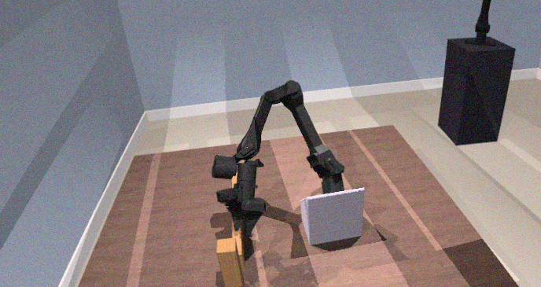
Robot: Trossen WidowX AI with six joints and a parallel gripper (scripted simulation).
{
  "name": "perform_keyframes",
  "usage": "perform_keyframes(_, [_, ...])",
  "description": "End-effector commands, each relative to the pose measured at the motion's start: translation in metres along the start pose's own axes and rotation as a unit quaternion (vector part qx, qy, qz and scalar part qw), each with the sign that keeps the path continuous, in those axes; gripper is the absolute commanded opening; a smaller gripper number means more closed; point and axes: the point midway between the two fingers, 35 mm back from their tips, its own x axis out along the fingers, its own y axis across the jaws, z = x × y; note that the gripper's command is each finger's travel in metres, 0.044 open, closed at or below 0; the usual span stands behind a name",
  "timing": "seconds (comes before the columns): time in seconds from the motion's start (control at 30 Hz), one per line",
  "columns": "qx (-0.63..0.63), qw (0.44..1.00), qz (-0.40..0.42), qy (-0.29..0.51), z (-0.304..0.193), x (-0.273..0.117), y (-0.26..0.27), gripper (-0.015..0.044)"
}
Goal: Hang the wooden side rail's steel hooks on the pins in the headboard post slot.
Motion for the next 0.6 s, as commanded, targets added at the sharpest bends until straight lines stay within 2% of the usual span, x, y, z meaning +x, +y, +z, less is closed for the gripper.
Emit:
perform_keyframes(0.0, [0.185,0.981,-0.049,0.042,0.003,-0.001,-0.007,0.044])
perform_keyframes(0.27, [0.422,0.894,-0.137,0.059,0.008,-0.007,-0.013,0.044])
perform_keyframes(0.57, [0.638,0.731,-0.242,0.014,0.016,-0.019,-0.022,0.044])
